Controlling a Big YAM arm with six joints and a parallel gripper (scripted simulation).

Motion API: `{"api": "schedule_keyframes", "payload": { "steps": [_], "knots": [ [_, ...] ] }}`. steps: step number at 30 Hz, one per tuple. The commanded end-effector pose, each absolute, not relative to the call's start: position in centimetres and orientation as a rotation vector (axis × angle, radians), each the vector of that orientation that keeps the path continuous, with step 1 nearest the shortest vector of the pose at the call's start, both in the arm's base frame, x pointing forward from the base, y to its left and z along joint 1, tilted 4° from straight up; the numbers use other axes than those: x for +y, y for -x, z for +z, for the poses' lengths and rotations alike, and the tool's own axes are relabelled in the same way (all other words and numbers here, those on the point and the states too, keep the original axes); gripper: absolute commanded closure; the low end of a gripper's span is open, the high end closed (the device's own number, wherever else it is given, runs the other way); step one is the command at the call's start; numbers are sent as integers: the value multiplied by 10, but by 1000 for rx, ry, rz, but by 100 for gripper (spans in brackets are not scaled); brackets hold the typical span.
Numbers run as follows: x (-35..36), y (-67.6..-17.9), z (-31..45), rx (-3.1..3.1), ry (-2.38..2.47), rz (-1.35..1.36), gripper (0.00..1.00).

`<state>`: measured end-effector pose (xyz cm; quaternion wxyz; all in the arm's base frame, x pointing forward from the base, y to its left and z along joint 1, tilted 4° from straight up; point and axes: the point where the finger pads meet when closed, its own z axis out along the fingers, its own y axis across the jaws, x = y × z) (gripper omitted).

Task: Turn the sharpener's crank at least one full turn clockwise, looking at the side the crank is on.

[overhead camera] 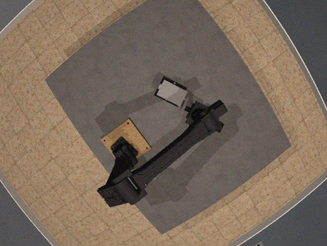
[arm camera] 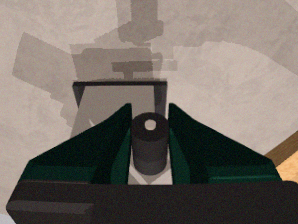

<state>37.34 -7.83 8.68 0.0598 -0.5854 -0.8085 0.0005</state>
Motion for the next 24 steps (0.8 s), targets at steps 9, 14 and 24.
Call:
{"api": "schedule_keyframes", "payload": {
  "steps": [9, 14, 24],
  "knots": [
    [-73, -412, 108, -2484, 1800, -34, 85],
    [-70, -419, 110, -2483, 1799, -33, 85],
    [-66, -431, 109, -2487, 1801, -34, 85]
  ]
}}
